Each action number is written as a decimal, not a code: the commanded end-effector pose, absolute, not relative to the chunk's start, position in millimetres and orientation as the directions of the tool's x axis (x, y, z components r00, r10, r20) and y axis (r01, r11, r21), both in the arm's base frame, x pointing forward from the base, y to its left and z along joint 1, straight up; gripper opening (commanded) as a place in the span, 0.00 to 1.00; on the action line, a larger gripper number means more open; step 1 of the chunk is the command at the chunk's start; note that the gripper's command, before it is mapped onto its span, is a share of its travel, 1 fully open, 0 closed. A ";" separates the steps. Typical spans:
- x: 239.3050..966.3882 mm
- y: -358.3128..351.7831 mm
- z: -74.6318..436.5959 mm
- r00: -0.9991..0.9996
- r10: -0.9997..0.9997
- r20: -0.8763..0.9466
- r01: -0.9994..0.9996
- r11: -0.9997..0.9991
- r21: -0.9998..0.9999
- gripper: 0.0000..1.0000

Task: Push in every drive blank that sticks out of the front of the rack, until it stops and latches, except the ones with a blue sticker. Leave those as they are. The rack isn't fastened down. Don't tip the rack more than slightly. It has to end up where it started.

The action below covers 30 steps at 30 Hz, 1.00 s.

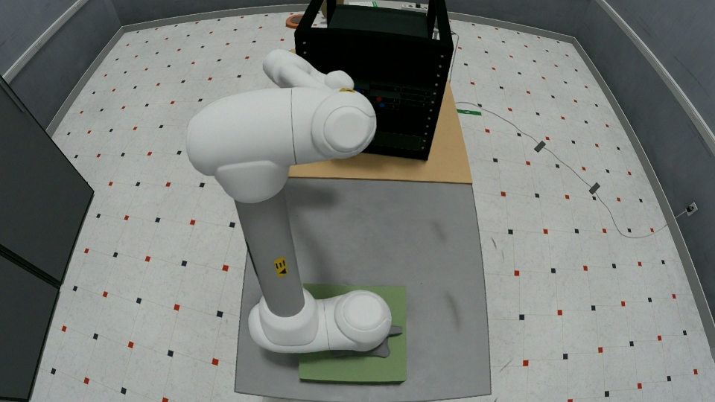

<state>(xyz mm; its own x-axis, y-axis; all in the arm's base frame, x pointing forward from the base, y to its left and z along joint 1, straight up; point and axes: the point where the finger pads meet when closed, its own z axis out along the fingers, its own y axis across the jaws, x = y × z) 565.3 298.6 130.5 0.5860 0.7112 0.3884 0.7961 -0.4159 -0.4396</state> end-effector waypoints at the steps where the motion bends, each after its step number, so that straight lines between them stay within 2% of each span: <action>1: 560.4 313.7 140.8 0.618 0.660 0.427 0.775 -0.421 -0.471 1.00; 12: 552.7 351.6 174.9 0.709 0.482 0.515 0.703 -0.431 -0.565 1.00; 27: 566.9 383.4 254.9 0.814 0.022 0.580 0.536 -0.411 -0.737 1.00; 30: 569.1 382.8 260.5 0.816 -0.014 0.578 0.524 -0.407 -0.748 1.00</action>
<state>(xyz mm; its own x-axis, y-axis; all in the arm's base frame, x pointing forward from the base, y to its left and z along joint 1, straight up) 566.4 380.1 249.7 0.8169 0.0594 0.5737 0.5422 -0.4183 -0.7287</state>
